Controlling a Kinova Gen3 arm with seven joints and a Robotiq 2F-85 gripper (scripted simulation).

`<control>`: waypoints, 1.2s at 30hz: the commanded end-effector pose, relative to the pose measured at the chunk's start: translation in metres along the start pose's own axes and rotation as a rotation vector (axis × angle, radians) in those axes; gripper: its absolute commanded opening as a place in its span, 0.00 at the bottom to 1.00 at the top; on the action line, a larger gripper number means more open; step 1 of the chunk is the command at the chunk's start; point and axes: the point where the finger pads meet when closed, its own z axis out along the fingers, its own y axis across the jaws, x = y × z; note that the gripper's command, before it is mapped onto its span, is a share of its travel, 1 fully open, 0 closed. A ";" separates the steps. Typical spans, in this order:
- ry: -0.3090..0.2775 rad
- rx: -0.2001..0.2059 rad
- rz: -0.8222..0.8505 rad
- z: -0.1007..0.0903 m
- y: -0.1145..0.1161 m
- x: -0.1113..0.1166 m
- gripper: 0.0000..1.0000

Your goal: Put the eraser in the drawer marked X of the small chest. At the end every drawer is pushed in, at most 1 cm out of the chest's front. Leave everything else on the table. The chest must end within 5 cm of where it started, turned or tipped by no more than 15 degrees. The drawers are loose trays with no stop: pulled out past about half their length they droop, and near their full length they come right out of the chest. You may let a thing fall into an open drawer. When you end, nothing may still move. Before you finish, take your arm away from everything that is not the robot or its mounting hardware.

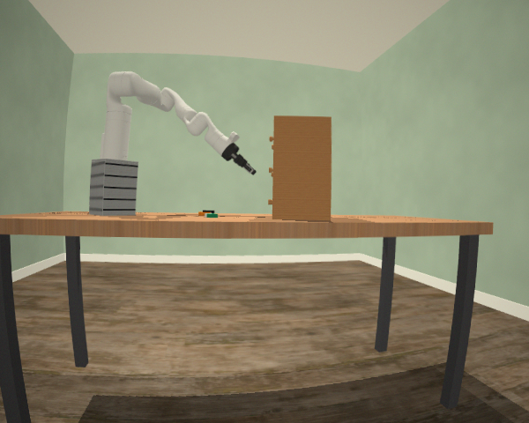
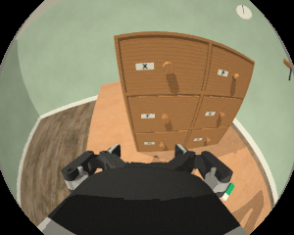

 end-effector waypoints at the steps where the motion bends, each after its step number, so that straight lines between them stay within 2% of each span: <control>1: 0.028 -0.009 -0.037 0.005 0.003 -0.009 1.00; 24: 0.255 -0.005 -0.038 0.028 0.003 -0.013 1.00; 36: 0.321 -0.003 -0.038 0.035 0.004 -0.015 1.00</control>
